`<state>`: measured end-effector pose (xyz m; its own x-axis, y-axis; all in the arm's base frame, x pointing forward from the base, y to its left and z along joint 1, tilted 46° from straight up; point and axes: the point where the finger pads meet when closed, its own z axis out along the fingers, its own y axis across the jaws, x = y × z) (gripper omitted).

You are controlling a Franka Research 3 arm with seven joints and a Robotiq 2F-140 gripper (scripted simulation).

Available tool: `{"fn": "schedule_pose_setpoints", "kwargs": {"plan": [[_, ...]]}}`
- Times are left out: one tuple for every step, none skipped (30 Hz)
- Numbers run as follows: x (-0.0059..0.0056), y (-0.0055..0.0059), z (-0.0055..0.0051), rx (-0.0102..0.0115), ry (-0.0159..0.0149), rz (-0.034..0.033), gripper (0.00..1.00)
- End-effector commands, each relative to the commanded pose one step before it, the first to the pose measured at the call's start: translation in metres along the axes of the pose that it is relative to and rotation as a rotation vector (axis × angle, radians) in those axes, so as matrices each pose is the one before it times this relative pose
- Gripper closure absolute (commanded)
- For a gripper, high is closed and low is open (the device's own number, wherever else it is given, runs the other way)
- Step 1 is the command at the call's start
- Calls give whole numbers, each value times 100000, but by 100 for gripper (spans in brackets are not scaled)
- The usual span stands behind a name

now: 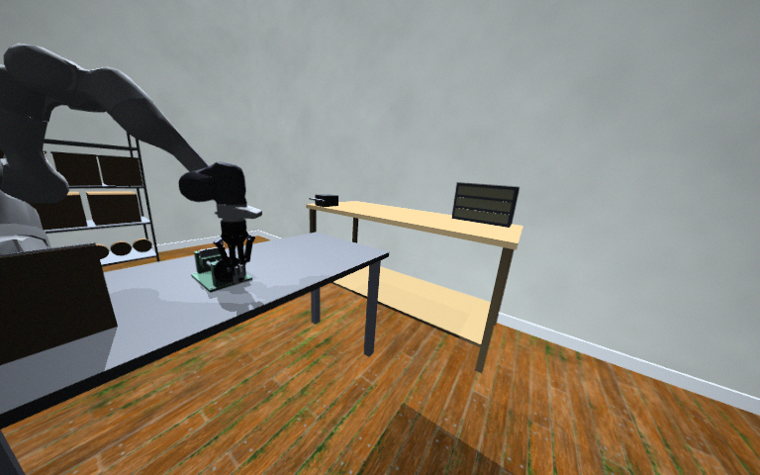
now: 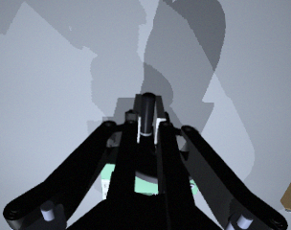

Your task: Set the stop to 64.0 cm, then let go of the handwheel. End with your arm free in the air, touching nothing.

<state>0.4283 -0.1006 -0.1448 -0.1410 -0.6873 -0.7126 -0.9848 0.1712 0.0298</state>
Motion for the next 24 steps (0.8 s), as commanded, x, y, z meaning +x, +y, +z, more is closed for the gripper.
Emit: {"fn": "schedule_pose_setpoints", "kwargs": {"plan": [[111, 508, 347, -232, -64, -334, 96], [0, 71, 27, 0, 0, 0, 96], [0, 73, 27, 0, 0, 0, 96], [0, 75, 28, 0, 0, 0, 96], [0, 0, 0, 0, 0, 0, 96], [0, 0, 0, 0, 0, 0, 96], [0, 77, 29, 0, 0, 0, 96], [-1, 79, 29, 0, -1, 0, 96], [0, 81, 27, 0, -1, 0, 96], [1, 83, 16, 0, 1, 0, 96], [0, 85, 16, 0, 1, 0, 96], [0, 87, 16, 0, 0, 0, 96], [0, 89, 17, 0, 0, 0, 96], [0, 91, 17, 0, 0, 0, 96], [-1, 93, 18, 0, -1, 0, 96], [0, 96, 11, 0, 0, 0, 96], [1, 98, 1, 0, 1, 0, 96], [0, 100, 1, 0, 0, 0, 96], [0, 102, 1, 0, 0, 0, 96], [0, 104, 1, 0, 0, 0, 96], [-1, 106, 1, 0, -1, 0, 96], [0, 0, 0, 0, 0, 0, 96], [0, 0, 0, 0, 0, 0, 96], [0, 109, -6, 0, 0, 0, 96]]}}
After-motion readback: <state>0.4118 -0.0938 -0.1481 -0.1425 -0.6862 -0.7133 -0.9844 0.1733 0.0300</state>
